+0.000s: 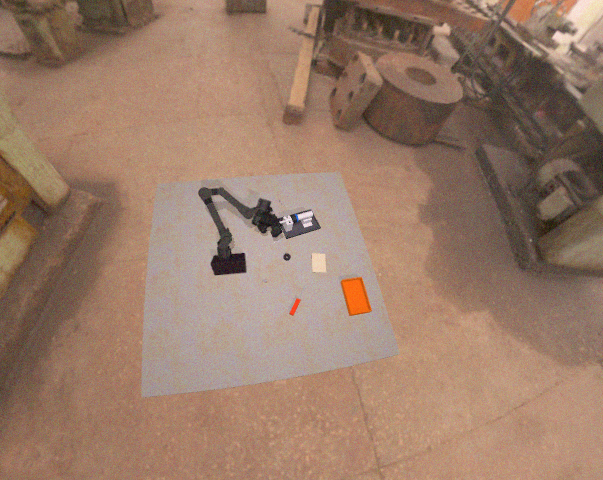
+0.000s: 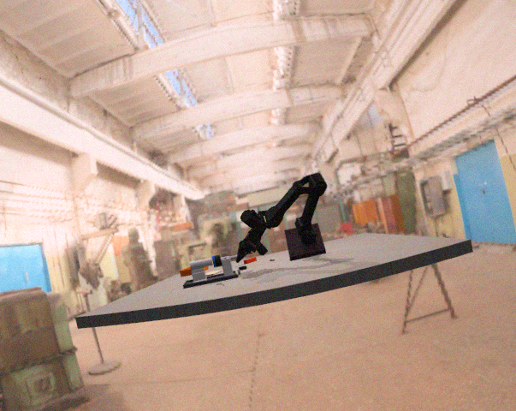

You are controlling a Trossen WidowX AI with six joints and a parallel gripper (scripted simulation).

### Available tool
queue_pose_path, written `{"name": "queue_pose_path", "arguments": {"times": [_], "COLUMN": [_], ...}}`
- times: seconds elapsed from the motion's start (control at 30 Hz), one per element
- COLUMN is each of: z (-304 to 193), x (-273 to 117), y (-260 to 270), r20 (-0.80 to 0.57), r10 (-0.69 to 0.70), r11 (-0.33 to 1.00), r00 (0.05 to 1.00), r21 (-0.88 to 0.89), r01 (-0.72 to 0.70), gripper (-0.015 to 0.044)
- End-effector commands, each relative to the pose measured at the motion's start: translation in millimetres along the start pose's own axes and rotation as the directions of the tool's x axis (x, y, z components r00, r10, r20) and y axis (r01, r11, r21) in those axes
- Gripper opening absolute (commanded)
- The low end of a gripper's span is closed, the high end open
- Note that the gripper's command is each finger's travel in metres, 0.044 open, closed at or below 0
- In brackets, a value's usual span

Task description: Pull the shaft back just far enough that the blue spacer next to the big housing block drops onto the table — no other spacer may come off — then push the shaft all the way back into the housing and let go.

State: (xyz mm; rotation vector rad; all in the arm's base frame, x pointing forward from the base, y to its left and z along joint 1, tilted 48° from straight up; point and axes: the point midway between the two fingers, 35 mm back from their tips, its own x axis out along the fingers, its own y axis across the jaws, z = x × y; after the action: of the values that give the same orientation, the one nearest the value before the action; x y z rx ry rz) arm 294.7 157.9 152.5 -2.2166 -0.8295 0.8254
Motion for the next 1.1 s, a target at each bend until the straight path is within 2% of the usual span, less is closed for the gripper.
{"name": "queue_pose_path", "arguments": {"times": [0.0,1.07], "z": [0.3,2.4], "x": [-0.5,-2.5], "y": [0.2,0.2], "r20": [-0.001,-0.001], "r10": [0.001,0.001], "r11": [1.000,1.000], "r00": [1.000,1.000], "r21": [0.003,0.004], "r01": [-0.001,-0.001], "gripper": [0.0000,0.0000]}}
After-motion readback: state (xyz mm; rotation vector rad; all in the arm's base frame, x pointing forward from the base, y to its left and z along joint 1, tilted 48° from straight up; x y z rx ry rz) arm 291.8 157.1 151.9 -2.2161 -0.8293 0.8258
